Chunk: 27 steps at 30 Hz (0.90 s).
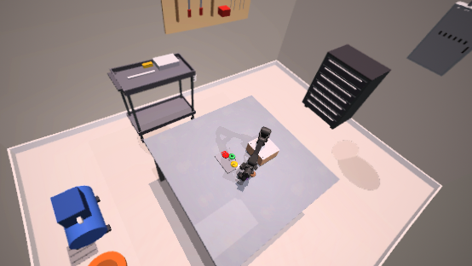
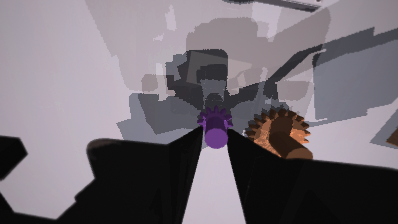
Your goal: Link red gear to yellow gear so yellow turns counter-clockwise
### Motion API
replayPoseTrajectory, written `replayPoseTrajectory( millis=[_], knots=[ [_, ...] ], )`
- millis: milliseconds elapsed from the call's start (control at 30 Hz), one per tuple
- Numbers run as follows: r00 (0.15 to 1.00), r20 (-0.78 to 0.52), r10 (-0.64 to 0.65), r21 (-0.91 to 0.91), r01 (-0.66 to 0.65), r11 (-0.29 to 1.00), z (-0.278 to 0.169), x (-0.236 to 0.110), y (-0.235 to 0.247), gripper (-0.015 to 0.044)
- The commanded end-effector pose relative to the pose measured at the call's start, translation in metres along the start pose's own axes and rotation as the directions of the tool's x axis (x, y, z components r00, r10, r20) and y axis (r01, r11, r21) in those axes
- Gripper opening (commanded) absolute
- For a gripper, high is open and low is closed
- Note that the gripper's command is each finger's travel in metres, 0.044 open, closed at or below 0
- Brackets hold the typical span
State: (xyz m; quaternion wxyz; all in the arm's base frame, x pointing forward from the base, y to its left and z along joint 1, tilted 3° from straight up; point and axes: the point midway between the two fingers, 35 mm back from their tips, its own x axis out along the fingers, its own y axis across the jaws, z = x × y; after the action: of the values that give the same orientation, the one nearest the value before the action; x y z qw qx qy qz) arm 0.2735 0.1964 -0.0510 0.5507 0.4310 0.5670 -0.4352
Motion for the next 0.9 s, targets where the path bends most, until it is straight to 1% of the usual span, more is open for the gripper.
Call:
replayPoseTrajectory(
  millis=[0,167,200,300,867],
  knots=[
    [1.0,-0.003,-0.002,0.005,0.002,1.0,0.0,0.001,-0.001,0.0059],
    [1.0,-0.003,-0.002,0.005,0.002,1.0,0.0,0.001,-0.001,0.0026],
    [1.0,-0.003,-0.002,0.005,0.002,1.0,0.0,0.001,-0.001,0.0],
    [1.0,-0.003,-0.002,0.005,0.002,1.0,-0.001,-0.004,0.001,0.0],
    [1.0,-0.003,-0.001,0.005,0.001,1.0,-0.005,-0.063,0.007,0.0]
  ],
)
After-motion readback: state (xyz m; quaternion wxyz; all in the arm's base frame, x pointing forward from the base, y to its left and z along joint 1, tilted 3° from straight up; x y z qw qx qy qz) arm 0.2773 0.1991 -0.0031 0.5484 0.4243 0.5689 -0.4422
